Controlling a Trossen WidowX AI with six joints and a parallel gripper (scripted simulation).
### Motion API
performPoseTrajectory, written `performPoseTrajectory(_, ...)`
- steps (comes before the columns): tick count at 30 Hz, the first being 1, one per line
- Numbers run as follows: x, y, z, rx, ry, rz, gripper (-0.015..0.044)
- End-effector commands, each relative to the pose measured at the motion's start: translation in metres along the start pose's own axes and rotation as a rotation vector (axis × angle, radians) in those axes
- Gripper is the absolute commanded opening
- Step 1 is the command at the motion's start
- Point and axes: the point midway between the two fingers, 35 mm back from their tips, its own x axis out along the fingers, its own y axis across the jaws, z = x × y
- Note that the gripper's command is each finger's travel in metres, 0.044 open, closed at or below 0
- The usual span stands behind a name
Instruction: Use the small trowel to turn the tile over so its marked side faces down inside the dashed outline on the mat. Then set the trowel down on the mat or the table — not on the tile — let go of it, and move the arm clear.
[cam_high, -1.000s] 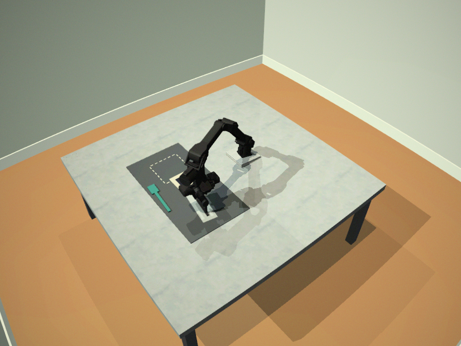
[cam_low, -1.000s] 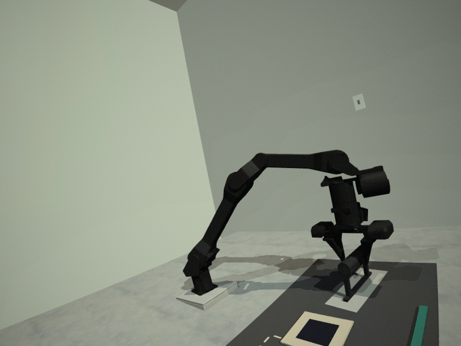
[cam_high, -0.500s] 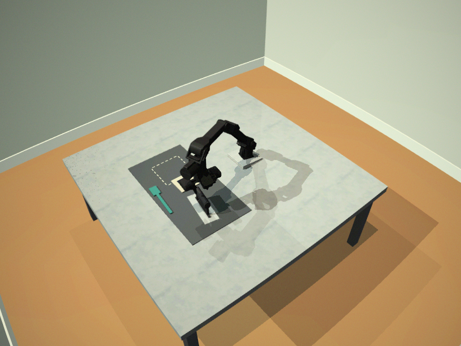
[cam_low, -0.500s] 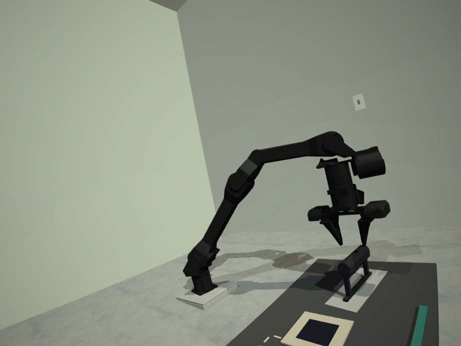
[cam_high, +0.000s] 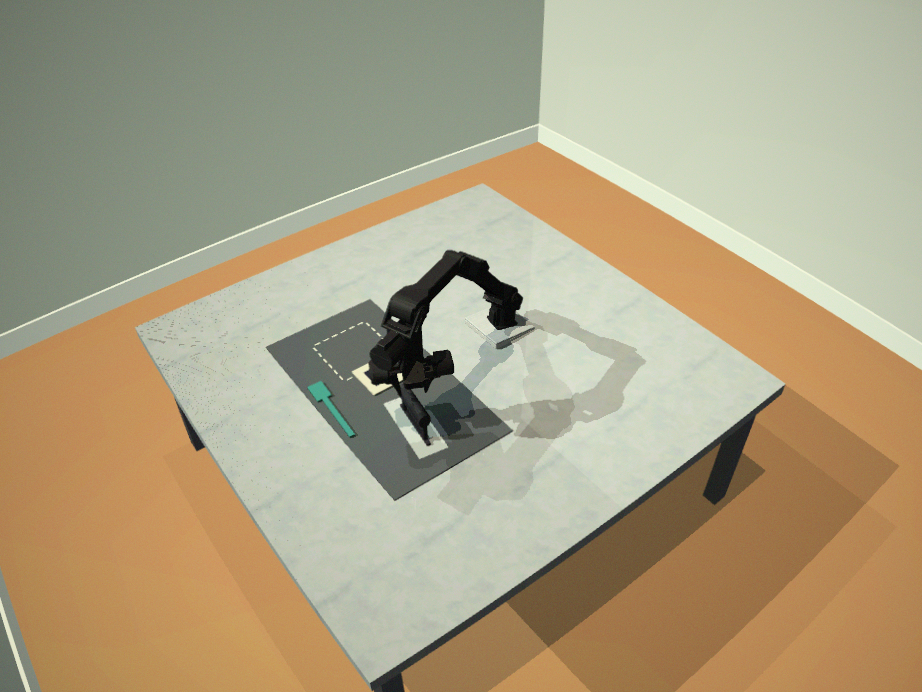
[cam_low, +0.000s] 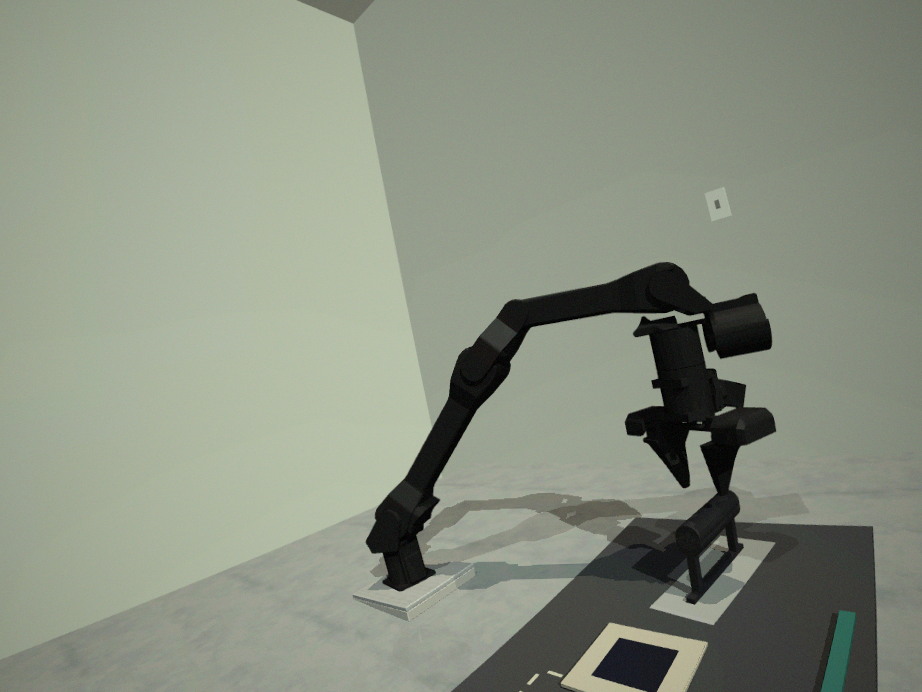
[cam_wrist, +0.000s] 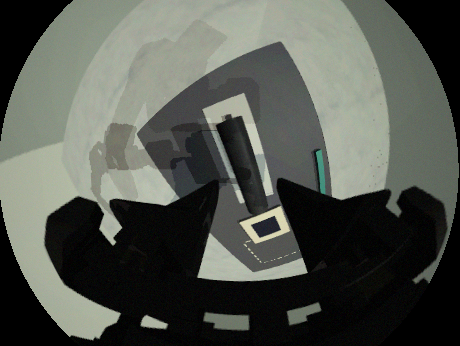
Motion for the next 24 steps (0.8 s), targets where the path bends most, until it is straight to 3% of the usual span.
performPoseTrajectory(1,0.0010,-0.0003,-0.0006,0.160,0.005,0.000,0.0270)
performPoseTrajectory(24,0.0011,-0.0002,-0.0006,0.955,0.005,-0.002,0.0270)
